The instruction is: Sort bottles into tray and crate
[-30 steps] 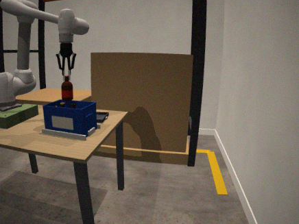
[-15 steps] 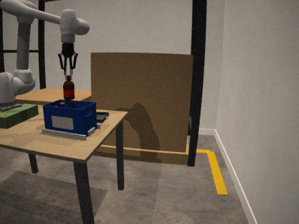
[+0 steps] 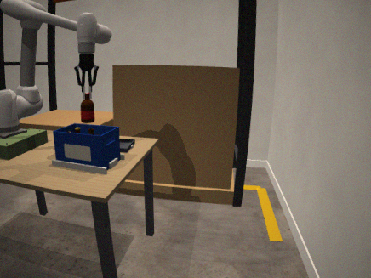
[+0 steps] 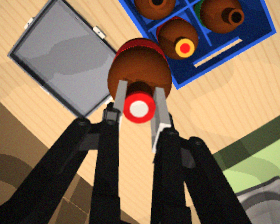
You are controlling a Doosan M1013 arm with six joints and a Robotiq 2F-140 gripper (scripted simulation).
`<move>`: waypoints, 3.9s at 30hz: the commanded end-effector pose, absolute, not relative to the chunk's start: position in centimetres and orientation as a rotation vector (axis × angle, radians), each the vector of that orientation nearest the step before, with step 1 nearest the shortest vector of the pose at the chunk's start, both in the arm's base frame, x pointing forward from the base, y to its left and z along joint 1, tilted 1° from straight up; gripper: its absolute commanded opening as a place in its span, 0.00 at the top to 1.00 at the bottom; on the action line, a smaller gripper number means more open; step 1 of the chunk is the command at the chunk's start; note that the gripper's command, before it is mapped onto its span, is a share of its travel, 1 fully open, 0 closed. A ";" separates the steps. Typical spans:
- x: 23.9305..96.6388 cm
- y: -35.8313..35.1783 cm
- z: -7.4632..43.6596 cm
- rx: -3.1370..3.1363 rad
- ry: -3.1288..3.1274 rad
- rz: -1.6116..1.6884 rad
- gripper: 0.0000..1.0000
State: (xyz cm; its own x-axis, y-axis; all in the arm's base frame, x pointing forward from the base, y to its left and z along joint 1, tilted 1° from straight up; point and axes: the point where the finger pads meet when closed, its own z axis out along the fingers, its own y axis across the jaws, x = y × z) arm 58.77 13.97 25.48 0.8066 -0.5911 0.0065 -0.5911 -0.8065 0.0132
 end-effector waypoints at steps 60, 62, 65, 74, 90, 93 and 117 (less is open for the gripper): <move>57.1 22.6 25.2 2.971 -0.973 -0.005 1.00; 57.0 23.0 25.3 2.972 -0.974 -0.004 1.00; 57.0 23.6 25.3 2.972 -0.974 -0.004 1.00; 56.7 24.3 25.2 2.971 -0.973 -0.004 1.00; 56.3 26.3 25.3 2.971 -0.972 -0.004 1.00; 56.2 26.9 25.4 2.971 -0.973 -0.004 1.00; 55.8 29.6 25.5 2.973 -0.975 -0.004 1.00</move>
State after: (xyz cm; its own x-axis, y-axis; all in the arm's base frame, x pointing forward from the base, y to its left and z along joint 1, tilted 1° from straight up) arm 55.77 28.77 25.21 0.8066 -0.5911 0.0034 -0.5911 -0.8064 0.0177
